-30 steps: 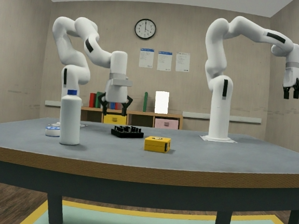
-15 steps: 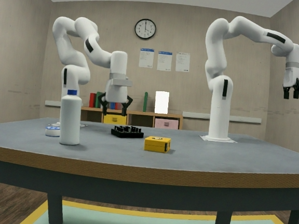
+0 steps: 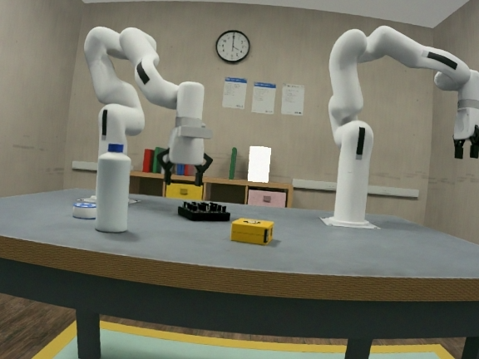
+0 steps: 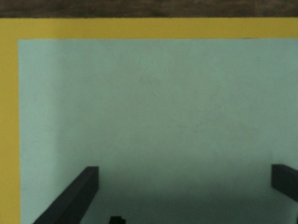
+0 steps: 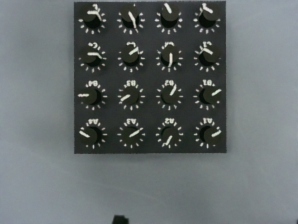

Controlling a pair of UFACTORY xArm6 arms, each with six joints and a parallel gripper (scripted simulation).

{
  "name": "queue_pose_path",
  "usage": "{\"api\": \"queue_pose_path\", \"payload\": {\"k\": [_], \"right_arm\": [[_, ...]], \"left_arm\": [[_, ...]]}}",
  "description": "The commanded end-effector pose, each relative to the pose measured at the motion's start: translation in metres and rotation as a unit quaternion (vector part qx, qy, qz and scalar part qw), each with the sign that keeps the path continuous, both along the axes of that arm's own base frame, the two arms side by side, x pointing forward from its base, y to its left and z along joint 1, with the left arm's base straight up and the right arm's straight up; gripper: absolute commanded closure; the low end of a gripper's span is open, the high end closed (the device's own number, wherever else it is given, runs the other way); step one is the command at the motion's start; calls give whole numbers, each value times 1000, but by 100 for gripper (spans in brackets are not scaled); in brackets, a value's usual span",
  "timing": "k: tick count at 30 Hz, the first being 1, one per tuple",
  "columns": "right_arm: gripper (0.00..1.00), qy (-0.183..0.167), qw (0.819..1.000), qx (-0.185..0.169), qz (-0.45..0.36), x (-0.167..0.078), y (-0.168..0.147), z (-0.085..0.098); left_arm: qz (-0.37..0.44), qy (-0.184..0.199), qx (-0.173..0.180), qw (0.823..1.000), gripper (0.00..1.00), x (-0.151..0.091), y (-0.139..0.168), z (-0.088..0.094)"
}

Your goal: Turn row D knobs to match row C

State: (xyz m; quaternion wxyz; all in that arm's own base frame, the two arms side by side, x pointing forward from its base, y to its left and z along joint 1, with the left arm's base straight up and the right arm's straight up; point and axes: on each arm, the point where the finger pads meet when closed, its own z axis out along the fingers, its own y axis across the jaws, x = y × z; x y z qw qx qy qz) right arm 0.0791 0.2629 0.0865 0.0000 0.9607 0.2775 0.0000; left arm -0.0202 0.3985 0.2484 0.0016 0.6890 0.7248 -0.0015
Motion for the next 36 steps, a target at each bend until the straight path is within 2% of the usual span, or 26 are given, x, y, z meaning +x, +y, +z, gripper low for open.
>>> {"api": "queue_pose_path", "payload": {"k": [1,10,12,14,18,27,29,30,36], "right_arm": [[0,-1,1000,2,6,1,2,1],[0,-1,992,2,127,14,17,7],[0,-1,992,2,127,14,17,7],[0,-1,984,2,176,20,23,10],[0,-1,975,2,223,26,28,12],[0,-1,942,1,337,41,42,16],[0,-1,942,1,337,41,42,16],[0,-1,928,1,372,46,47,17],[0,-2,898,1,439,56,55,18]], "left_arm": [[0,0,2,1000,0,0,1,2],[0,0,2,1000,0,0,1,2],[0,0,2,1000,0,0,1,2],[0,0,2,1000,0,0,1,2],[0,0,2,1000,0,0,1,2],[0,0,2,1000,0,0,1,2],[0,0,2,1000,0,0,1,2],[0,0,2,1000,0,0,1,2],[0,0,2,1000,0,0,1,2]]}}
